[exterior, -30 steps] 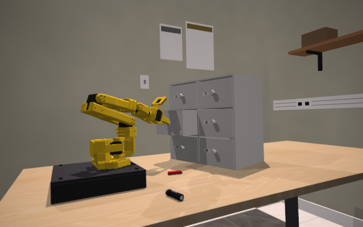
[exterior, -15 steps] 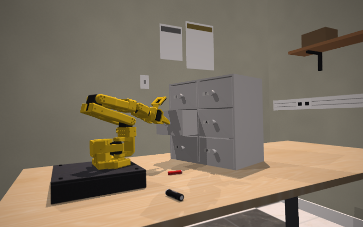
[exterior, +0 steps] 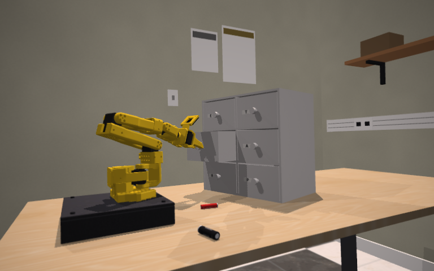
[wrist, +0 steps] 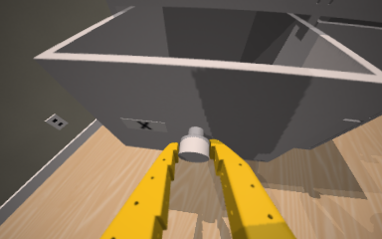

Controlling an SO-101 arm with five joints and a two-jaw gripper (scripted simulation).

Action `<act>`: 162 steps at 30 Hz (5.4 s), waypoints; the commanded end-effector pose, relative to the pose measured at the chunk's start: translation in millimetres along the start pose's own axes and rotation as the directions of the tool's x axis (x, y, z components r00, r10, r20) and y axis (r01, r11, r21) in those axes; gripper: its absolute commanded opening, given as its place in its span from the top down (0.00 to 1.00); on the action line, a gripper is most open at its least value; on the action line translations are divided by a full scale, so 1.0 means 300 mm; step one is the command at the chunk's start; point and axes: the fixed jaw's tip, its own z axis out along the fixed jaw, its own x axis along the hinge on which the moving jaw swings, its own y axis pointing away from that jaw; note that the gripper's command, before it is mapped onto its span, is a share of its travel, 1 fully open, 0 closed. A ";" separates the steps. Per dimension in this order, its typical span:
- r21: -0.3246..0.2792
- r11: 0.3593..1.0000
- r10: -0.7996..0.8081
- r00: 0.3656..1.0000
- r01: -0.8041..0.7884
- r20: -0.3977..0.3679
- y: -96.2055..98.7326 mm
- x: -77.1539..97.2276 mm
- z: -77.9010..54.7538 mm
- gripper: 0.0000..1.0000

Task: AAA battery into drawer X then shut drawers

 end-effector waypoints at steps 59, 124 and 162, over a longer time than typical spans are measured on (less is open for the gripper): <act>-0.086 0.994 -0.100 0.904 0.071 -0.416 0.038 0.095 -0.168 0.79; 0.073 0.997 -0.005 0.993 0.014 -0.118 -0.029 -0.267 -0.440 0.81; 0.584 0.793 0.425 0.845 -0.174 -0.325 -0.356 -0.125 -0.332 0.81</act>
